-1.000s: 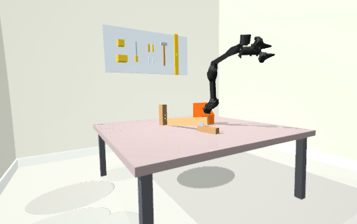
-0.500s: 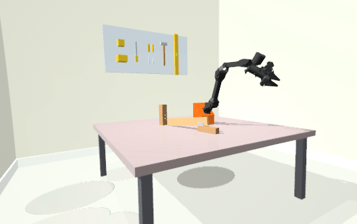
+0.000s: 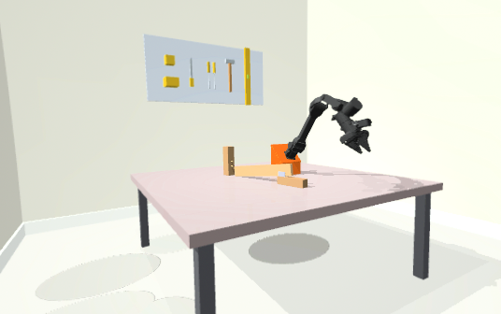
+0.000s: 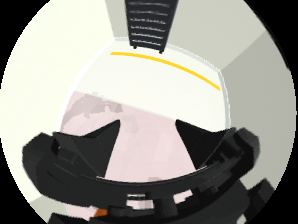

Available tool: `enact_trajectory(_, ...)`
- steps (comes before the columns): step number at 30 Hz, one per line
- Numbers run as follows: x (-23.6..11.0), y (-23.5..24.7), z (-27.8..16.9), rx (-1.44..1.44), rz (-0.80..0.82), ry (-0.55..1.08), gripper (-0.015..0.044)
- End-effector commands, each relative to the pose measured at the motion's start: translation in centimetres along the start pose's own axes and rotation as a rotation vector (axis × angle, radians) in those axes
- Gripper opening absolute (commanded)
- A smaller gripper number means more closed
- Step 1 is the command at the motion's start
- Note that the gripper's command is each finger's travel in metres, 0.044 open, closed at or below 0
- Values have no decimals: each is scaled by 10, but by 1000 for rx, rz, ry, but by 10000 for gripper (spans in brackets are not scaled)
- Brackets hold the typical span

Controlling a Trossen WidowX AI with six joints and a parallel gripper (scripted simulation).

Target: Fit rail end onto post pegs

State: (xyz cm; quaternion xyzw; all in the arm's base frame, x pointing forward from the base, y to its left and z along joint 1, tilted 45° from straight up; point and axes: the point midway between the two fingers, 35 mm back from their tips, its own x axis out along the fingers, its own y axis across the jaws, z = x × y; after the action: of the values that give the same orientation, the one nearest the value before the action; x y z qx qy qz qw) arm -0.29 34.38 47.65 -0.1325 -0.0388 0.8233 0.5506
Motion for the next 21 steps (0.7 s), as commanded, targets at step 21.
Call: enact_trajectory(21, -106, -193, -353, -83, -132, 682, 440)
